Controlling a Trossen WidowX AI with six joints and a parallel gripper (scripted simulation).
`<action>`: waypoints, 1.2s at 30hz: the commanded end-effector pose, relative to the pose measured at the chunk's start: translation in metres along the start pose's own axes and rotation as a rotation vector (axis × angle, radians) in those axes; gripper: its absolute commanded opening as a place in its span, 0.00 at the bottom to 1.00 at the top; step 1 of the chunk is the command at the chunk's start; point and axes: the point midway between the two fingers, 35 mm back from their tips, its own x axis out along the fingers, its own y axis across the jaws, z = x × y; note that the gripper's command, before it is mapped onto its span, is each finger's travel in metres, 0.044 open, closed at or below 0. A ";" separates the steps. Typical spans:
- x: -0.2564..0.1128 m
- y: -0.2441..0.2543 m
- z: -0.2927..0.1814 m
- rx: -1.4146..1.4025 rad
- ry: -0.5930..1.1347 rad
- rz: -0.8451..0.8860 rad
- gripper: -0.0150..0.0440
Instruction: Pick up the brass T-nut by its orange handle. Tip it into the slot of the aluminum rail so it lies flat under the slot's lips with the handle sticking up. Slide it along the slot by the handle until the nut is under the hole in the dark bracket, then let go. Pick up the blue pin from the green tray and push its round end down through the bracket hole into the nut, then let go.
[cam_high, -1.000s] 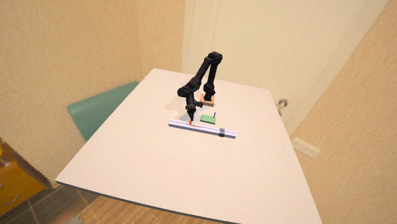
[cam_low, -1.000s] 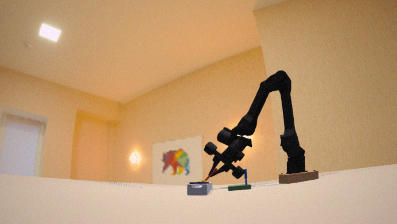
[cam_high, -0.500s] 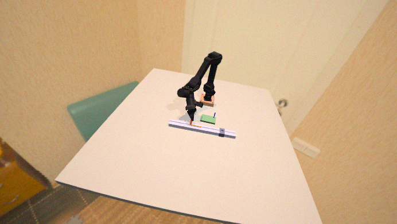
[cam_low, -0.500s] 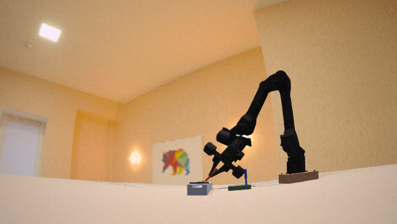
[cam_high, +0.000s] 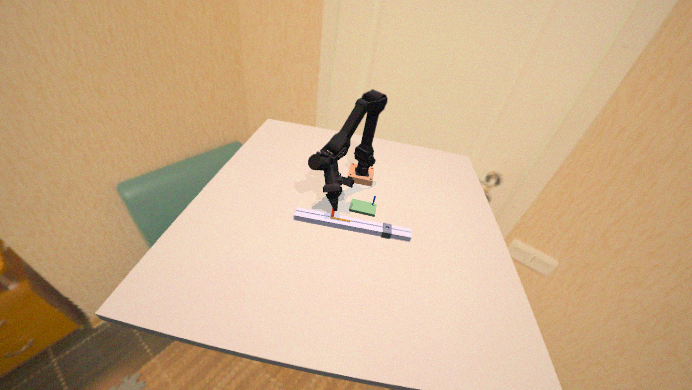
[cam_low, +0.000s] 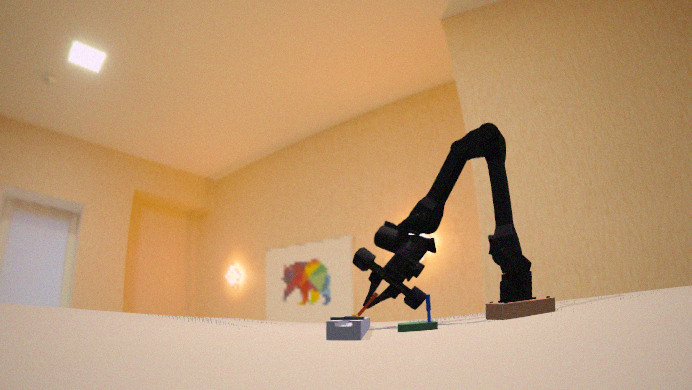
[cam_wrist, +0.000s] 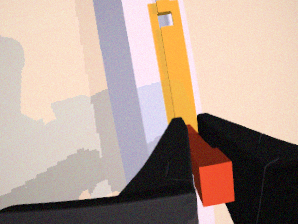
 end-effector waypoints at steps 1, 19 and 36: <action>0.000 -0.003 -0.001 -0.005 0.004 0.006 0.00; 0.000 -0.005 -0.002 0.007 0.004 0.046 0.00; 0.000 -0.007 -0.002 0.019 0.004 0.086 0.00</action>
